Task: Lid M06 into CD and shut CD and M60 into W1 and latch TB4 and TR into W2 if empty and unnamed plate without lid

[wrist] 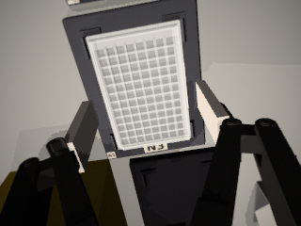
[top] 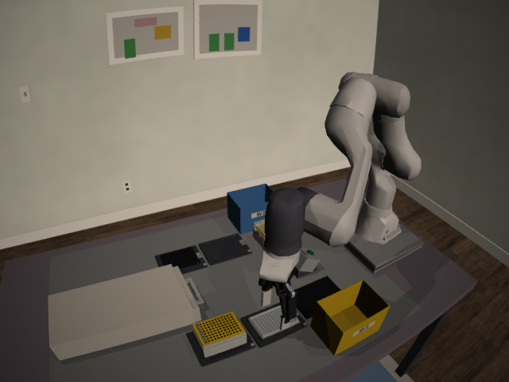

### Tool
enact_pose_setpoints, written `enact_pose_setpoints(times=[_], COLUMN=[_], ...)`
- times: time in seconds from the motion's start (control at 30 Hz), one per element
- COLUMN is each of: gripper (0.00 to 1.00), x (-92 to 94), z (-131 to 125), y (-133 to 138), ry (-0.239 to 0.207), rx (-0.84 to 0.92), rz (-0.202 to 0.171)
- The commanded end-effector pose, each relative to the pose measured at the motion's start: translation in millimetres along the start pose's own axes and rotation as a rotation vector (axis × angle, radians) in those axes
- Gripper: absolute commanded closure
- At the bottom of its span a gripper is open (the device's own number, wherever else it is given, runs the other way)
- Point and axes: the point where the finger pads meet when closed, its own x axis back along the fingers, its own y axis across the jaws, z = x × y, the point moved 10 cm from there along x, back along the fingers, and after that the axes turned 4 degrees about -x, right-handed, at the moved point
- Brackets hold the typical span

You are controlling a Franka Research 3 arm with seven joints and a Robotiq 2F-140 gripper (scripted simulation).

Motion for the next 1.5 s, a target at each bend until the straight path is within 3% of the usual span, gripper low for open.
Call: enact_pose_setpoints(times=[0.0,0.77,1.13,1.17,1.47], gripper=[0.34,0.34,0.34,1.00,1.00], x=[-5.5,-25.5,-25.5,-25.5,-25.5], z=[0.1,0.2,0.2,0.2,0.2], y=[0.0,0.0,0.0,0.0,0.0], ry=[0.003,0.003,0.003,0.003,0.003], rx=[-0.006,-0.006,-0.006,-0.006,-0.006], rz=[-0.001,-0.001,-0.001,-0.001,-0.001])
